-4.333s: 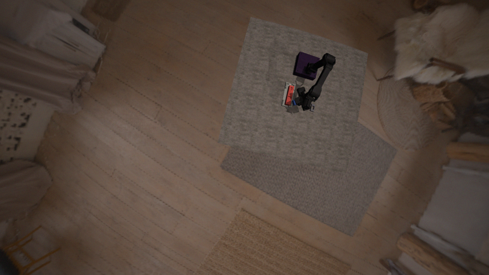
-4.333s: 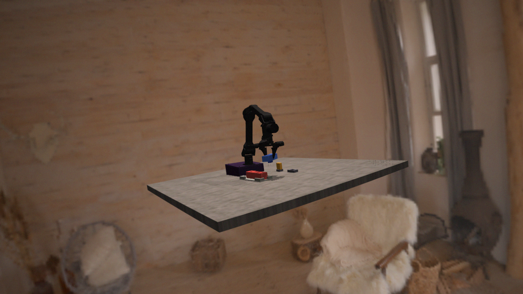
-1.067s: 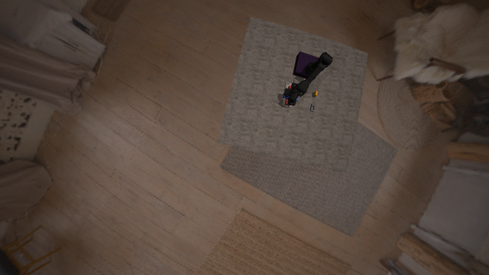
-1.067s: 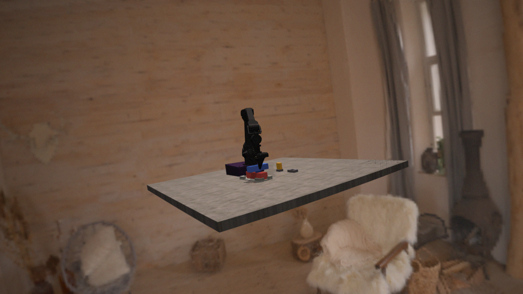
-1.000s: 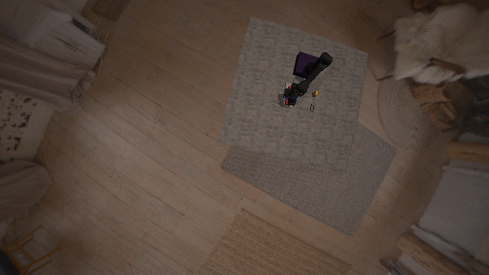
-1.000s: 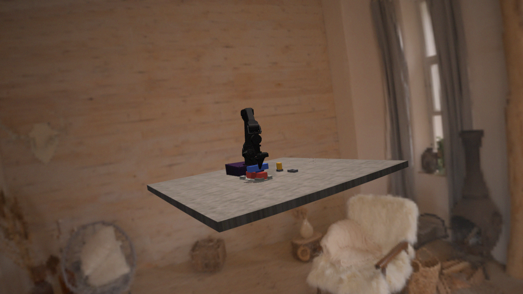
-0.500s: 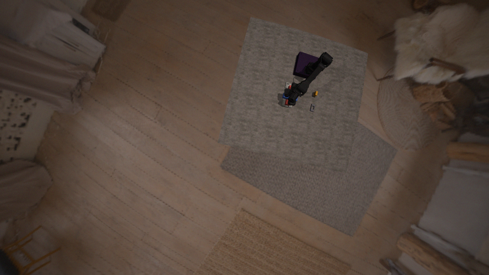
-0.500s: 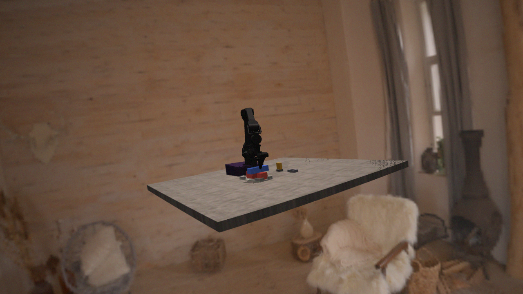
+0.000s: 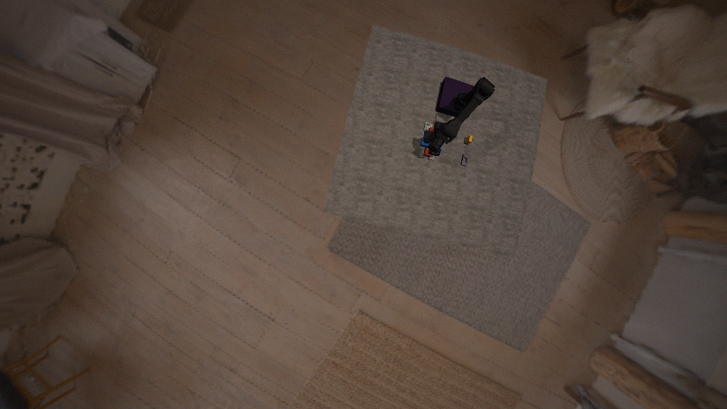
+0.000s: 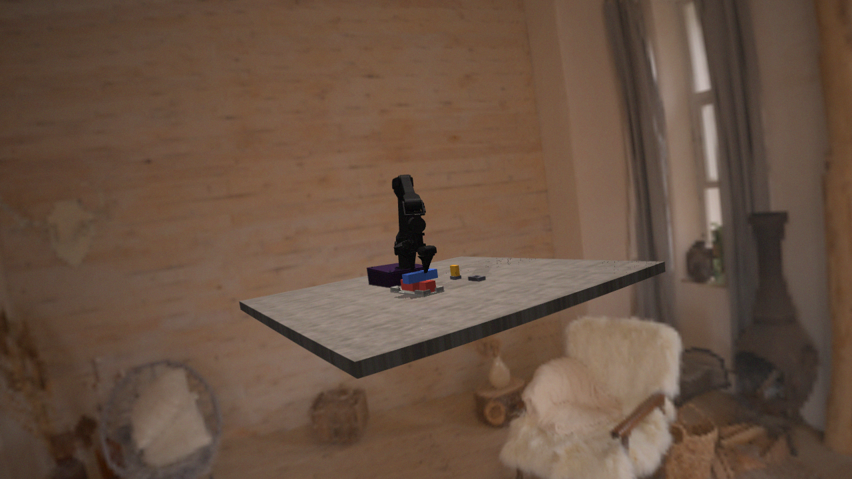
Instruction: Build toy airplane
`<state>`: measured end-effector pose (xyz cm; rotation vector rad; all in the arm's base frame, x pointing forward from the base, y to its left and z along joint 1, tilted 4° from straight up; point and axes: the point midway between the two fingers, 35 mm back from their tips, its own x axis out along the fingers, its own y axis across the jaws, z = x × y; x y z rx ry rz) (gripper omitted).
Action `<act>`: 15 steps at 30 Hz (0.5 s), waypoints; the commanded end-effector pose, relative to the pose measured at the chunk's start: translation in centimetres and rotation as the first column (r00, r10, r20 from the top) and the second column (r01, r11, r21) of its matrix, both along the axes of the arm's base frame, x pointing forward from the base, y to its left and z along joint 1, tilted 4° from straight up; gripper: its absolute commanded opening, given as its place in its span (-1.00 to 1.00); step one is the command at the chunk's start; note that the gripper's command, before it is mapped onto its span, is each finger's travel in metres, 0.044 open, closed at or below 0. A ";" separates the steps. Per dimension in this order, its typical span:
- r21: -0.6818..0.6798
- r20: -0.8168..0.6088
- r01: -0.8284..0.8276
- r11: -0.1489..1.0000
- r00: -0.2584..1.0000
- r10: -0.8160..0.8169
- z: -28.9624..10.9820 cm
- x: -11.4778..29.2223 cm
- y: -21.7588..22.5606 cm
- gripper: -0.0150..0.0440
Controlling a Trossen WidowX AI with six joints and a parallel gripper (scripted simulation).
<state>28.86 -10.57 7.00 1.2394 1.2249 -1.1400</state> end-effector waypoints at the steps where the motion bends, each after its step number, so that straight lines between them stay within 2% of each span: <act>1: -0.015 0.045 0.000 1.000 0.999 0.001 6.0 0.2 -0.4 1.00; 3: -0.014 0.045 0.000 1.000 0.999 0.000 7.1 0.0 -0.4 1.00; 9: -0.016 0.046 -0.015 1.000 0.999 0.016 7.1 0.1 -0.5 1.00; 12: -0.035 0.050 -0.233 0.972 0.971 0.235 7.1 0.1 -0.5 1.00; 15: -0.060 0.049 -0.500 0.864 0.863 0.503 7.0 0.1 -0.6 1.00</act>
